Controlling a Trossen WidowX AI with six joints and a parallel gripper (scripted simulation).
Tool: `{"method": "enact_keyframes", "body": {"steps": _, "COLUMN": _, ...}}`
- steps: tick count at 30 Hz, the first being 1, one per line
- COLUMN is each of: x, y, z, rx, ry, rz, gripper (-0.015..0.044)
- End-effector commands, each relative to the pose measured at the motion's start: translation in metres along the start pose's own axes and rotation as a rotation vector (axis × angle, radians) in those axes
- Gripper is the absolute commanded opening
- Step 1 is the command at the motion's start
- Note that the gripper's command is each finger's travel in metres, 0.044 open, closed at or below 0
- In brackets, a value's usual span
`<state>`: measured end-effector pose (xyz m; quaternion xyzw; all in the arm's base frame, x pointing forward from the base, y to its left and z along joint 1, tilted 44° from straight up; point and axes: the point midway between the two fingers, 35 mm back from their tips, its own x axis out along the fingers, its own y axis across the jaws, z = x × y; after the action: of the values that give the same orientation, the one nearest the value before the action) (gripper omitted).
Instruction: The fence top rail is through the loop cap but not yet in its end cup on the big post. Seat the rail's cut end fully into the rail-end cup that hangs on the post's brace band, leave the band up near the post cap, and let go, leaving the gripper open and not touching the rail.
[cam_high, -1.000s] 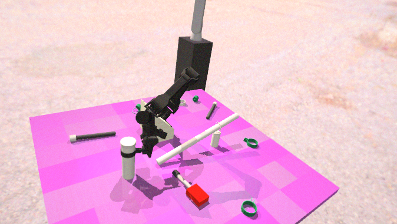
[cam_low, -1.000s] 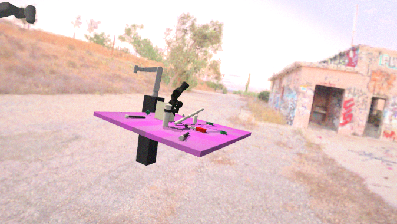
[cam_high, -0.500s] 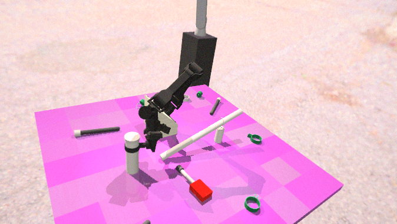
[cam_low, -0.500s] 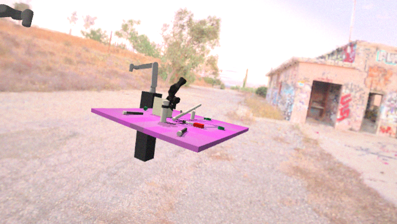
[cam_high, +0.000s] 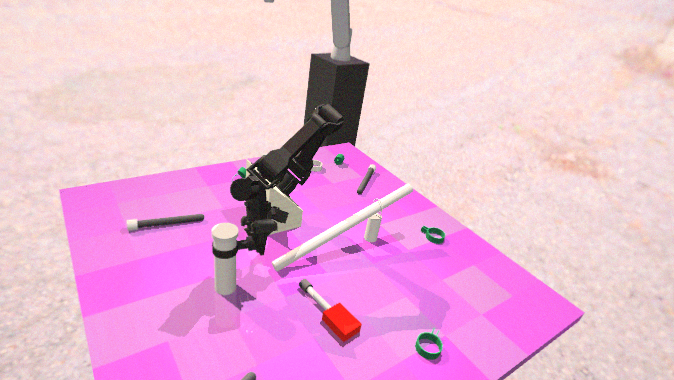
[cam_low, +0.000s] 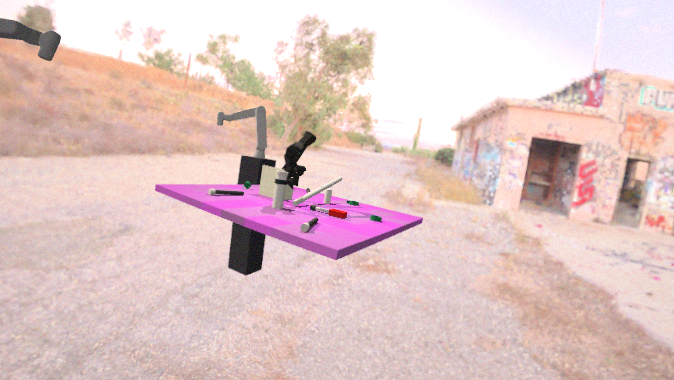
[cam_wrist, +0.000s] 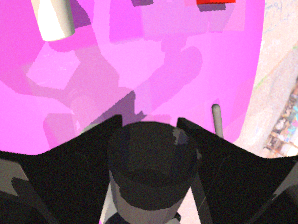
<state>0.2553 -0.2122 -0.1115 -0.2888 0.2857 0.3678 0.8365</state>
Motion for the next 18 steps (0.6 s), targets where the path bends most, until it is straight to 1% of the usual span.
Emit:
{"method": "enact_keyframes", "body": {"steps": 1, "x": -0.0005, "y": 0.0034, "z": -0.0003, "rx": -0.018, "ry": -0.017, "rz": 0.001, "gripper": 0.0}}
{"method": "enact_keyframes", "body": {"steps": 18, "x": -0.0051, "y": 0.0113, "z": -0.0012, "rx": -0.103, "ry": -0.065, "rz": 0.001, "gripper": 0.0}}
